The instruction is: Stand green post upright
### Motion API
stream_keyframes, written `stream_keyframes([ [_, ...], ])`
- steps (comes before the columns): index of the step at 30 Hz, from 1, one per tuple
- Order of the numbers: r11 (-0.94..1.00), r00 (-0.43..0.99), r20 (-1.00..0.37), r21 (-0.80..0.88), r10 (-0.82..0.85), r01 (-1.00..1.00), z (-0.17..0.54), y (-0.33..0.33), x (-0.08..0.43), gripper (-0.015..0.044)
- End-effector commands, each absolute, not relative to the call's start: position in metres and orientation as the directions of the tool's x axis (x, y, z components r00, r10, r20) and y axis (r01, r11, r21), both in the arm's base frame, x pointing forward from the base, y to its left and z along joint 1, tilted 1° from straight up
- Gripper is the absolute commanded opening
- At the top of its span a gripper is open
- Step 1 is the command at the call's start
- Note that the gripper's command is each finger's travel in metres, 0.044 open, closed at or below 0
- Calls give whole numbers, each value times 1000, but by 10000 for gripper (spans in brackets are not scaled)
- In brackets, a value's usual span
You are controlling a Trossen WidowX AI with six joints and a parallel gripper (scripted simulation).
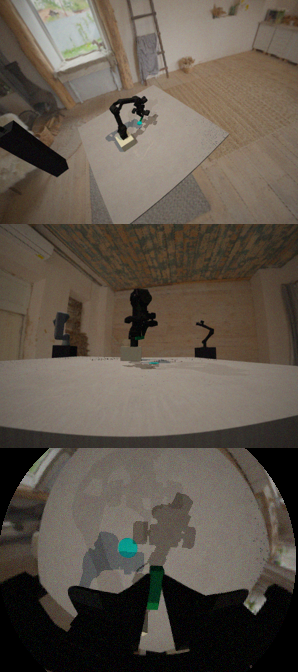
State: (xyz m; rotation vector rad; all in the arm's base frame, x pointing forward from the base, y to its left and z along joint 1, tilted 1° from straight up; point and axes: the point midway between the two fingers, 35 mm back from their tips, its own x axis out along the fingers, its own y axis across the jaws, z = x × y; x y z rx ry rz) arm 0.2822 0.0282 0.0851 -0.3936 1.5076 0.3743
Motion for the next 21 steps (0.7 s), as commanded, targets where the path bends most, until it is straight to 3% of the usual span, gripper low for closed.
stream_keyframes([
  [1,835,29,-1000,-22,-7,-550,86,39,280,23],
  [21,538,28,-1000,-25,-3,-842,88,93,263,23],
])
